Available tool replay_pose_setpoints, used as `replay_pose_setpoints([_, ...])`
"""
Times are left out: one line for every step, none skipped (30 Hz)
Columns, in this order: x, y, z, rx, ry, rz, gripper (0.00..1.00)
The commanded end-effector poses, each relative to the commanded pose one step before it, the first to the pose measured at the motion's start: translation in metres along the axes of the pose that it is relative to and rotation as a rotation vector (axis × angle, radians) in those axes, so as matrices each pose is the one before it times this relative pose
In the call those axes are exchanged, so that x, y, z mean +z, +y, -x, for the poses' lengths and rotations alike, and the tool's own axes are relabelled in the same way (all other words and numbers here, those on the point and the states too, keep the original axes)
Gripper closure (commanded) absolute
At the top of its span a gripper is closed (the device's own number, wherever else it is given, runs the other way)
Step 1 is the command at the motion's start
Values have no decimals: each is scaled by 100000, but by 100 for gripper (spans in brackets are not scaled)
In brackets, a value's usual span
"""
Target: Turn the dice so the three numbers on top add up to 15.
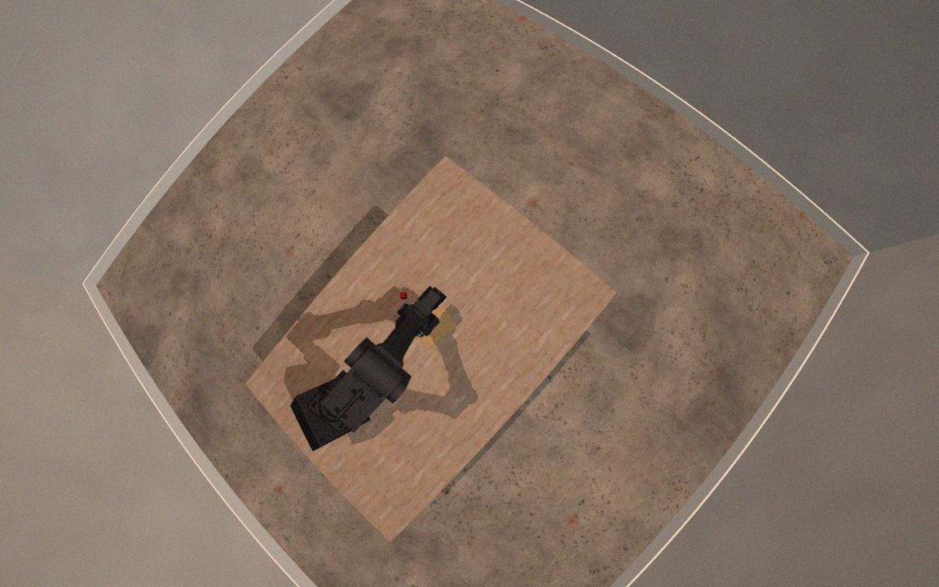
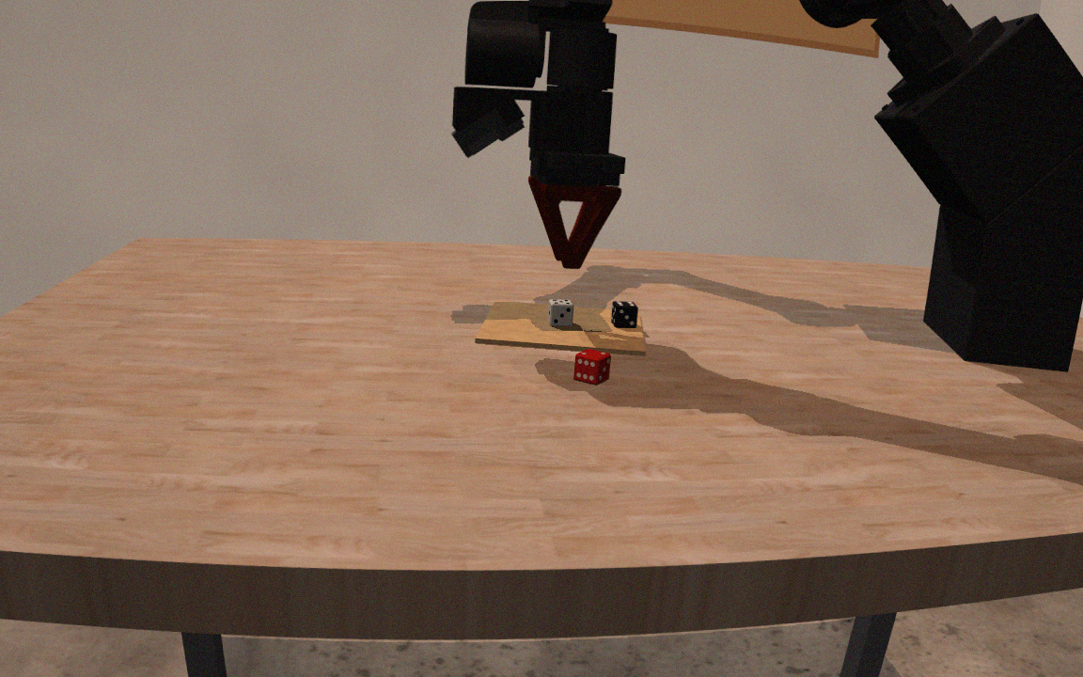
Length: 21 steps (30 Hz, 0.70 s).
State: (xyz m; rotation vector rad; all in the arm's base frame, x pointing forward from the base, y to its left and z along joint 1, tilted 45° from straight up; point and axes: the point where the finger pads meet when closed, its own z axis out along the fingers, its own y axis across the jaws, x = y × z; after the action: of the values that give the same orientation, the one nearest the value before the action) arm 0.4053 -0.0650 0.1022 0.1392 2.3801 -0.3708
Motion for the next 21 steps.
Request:
replay_pose_setpoints([-2217,186,245,1261,-1394,696,66])
replay_pose_setpoints([-465,-3,3,8,-6,1,66])
replay_pose_setpoints([-423,-3,3,8,-6,1,66])
replay_pose_setpoints([-374,-2,3,7,-5,1,66])
replay_pose_setpoints([-320,-2,2,6,-4,1,66])
replay_pose_setpoints([0,0,0,0,0,0,66])
replay_pose_setpoints([0,0,0,0,0,0,66])
replay_pose_setpoints([-107,-749,-77,1422,429,-1299,66])
replay_pose_setpoints([-270,277,29,-546,-171,447,66])
replay_pose_setpoints([-206,271,24,-476,-147,565,66])
replay_pose_setpoints([-131,153,14,-285,-88,289,66])
replay_pose_setpoints([-58,29,2,-35,-11,94,66])
replay_pose_setpoints([8,-135,-13,258,78,-241,66])
replay_pose_setpoints([35,-181,-17,340,103,-336,66])
replay_pose_setpoints([11,-51,-5,-177,29,-94,0])
replay_pose_setpoints([0,4,18,-183,-74,20,0])
replay_pose_setpoints([0,0,53,57,-212,2,0])
replay_pose_setpoints([0,0,5,6,-18,0,0])
replay_pose_setpoints([0,0,0,0,0,0,0])
replay_pose_setpoints([0,0,0,0,0,0,0])
replay_pose_setpoints([0,0,0,0,0,0,0])
